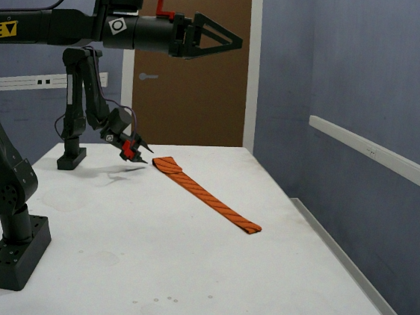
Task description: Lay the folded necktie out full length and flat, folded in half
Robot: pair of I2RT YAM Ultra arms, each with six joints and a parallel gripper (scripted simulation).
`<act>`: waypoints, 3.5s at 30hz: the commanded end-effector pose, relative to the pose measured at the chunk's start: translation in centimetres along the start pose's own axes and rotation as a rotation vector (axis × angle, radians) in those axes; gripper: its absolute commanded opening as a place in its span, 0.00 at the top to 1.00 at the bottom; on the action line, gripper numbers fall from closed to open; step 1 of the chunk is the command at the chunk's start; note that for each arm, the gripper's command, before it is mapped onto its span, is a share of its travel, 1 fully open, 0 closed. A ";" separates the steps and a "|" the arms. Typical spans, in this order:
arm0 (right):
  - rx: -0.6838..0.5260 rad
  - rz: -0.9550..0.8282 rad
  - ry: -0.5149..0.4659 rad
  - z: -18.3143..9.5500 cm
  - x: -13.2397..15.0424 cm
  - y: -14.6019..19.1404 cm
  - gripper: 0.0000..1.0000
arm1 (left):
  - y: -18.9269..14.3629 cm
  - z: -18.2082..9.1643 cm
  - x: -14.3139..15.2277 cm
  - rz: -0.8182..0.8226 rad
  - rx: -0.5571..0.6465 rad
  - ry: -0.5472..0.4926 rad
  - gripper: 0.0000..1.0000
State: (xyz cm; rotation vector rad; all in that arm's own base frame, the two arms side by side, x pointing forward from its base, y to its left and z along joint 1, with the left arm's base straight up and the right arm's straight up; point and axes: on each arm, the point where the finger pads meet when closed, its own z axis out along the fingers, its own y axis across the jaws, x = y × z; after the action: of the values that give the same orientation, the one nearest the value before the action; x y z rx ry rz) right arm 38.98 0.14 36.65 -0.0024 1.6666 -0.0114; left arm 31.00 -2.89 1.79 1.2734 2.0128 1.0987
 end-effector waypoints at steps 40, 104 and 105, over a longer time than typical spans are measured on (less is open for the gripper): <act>-0.007 0.010 -0.076 -1.0 -3.2 -0.1 0.00 | 1.2 2.0 -0.1 -0.002 -0.013 0.003 0.57; -0.007 0.010 -0.076 -1.0 -3.2 -0.1 0.00 | 4.8 6.3 -0.7 -0.002 -0.013 0.003 0.57; -0.007 0.010 -0.076 -1.0 -3.2 -0.1 0.00 | 4.8 6.3 -0.7 -0.002 -0.013 0.003 0.57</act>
State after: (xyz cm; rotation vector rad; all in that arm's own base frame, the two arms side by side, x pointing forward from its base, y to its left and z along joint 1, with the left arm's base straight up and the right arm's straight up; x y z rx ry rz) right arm 38.98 0.14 36.65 -0.0024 1.6666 -0.0114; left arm 36.88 0.20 1.17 1.3116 2.0394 1.1077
